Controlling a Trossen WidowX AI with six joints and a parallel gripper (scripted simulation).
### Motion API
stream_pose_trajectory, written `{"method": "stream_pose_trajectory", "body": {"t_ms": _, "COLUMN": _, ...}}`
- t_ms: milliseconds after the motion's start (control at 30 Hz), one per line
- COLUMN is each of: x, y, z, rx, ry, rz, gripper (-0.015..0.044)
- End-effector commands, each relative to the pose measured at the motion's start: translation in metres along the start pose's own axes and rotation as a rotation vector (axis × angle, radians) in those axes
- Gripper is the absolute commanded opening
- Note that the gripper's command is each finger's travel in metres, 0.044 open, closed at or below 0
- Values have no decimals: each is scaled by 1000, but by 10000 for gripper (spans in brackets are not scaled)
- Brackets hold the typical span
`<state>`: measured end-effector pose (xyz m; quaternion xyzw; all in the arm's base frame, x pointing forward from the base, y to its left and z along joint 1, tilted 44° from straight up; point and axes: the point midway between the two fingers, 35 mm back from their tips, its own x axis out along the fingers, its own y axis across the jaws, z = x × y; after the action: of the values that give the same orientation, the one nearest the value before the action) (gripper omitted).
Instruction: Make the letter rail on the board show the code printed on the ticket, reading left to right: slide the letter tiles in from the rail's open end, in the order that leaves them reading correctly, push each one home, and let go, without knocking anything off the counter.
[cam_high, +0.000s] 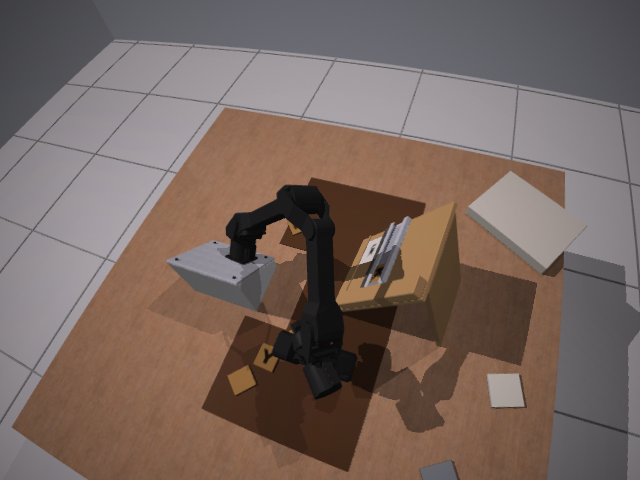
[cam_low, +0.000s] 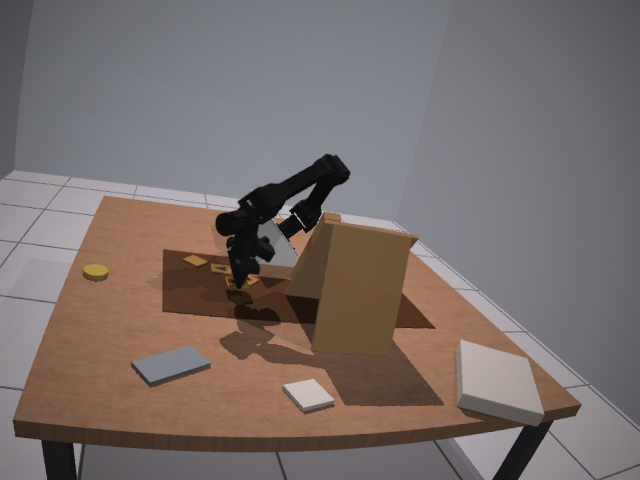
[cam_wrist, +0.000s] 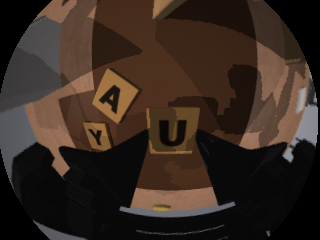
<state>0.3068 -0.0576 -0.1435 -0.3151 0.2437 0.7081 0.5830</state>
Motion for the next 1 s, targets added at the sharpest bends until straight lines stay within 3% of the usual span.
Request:
{"method": "stream_pose_trajectory", "body": {"t_ms": 0, "x": -3, "y": 0, "z": 0, "rx": -6, "ry": 3, "rz": 2, "gripper": 0}}
{"method": "stream_pose_trajectory", "body": {"t_ms": 400, "x": -9, "y": -2, "z": 1, "rx": 20, "ry": 15, "rz": -5, "gripper": 0}}
{"method": "stream_pose_trajectory", "body": {"t_ms": 967, "x": -61, "y": -28, "z": 9, "rx": 278, "ry": 185, "rz": -118, "gripper": 0}}
